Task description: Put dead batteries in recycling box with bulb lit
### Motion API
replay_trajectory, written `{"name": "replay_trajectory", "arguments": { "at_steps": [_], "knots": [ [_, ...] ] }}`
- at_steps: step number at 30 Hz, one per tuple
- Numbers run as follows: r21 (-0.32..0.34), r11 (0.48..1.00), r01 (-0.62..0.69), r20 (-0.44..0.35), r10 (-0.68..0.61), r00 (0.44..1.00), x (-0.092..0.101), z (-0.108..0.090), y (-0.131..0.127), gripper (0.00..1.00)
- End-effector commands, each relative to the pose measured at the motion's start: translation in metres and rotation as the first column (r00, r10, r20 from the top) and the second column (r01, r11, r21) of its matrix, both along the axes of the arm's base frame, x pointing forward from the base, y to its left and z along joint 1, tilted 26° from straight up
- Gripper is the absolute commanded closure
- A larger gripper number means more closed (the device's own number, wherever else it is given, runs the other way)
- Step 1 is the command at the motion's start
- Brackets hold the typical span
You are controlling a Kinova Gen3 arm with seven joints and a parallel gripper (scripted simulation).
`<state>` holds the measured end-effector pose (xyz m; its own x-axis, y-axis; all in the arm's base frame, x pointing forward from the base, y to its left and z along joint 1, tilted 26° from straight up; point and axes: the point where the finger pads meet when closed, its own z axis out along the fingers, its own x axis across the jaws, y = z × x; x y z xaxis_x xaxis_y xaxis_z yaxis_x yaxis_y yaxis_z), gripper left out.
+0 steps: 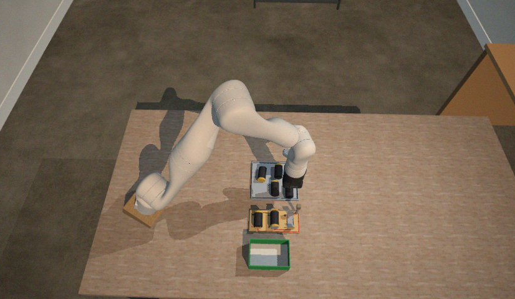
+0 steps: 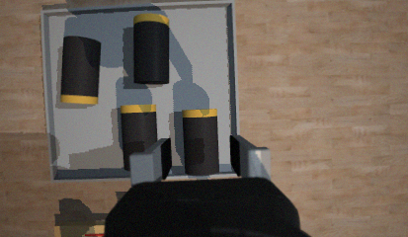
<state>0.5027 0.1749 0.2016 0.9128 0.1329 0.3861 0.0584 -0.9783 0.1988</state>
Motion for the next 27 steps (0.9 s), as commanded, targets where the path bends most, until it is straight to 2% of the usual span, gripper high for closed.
{"name": "replay_trajectory", "arguments": {
  "at_steps": [1,4,10,13,27],
  "knots": [
    [0.002,1.0,-0.002,0.002,0.002,1.0,0.0,0.002,0.001,0.1],
    [0.002,1.0,-0.002,0.002,0.002,1.0,-0.004,0.011,0.003,0.1],
    [0.002,1.0,-0.002,0.002,0.002,1.0,-0.02,0.046,0.009,0.1],
    [0.002,1.0,-0.002,0.002,0.002,1.0,-0.025,0.058,0.011,0.1],
    [0.002,1.0,-0.002,0.002,0.002,1.0,-0.032,0.057,0.014,0.1]
  ]
}}
